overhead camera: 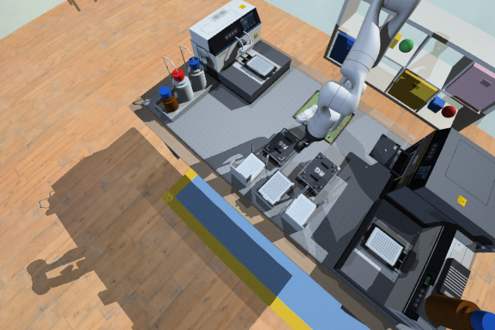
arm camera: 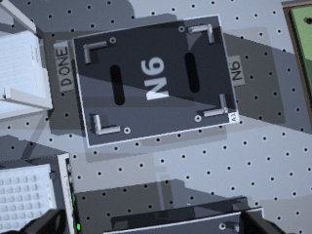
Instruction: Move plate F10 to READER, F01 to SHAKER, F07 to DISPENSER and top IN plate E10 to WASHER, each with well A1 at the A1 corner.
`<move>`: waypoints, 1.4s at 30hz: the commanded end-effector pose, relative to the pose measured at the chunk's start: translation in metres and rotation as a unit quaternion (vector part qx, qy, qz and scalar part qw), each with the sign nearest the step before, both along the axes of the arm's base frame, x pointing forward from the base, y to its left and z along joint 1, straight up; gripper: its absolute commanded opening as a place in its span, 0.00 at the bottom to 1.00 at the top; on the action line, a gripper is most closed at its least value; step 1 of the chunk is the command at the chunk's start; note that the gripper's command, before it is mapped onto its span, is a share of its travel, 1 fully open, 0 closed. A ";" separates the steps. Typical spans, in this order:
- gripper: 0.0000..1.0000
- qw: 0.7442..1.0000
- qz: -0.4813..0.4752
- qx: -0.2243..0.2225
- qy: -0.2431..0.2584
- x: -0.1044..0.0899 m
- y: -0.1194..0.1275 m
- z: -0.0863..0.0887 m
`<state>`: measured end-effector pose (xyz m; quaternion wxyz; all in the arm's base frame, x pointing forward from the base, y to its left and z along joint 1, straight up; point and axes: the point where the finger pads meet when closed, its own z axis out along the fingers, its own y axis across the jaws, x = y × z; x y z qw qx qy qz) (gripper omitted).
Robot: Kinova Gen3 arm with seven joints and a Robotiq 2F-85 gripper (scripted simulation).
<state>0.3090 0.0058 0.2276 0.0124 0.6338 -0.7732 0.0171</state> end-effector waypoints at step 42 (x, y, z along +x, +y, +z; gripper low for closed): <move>1.00 0.866 -0.499 0.020 -0.013 -0.010 0.001 -0.005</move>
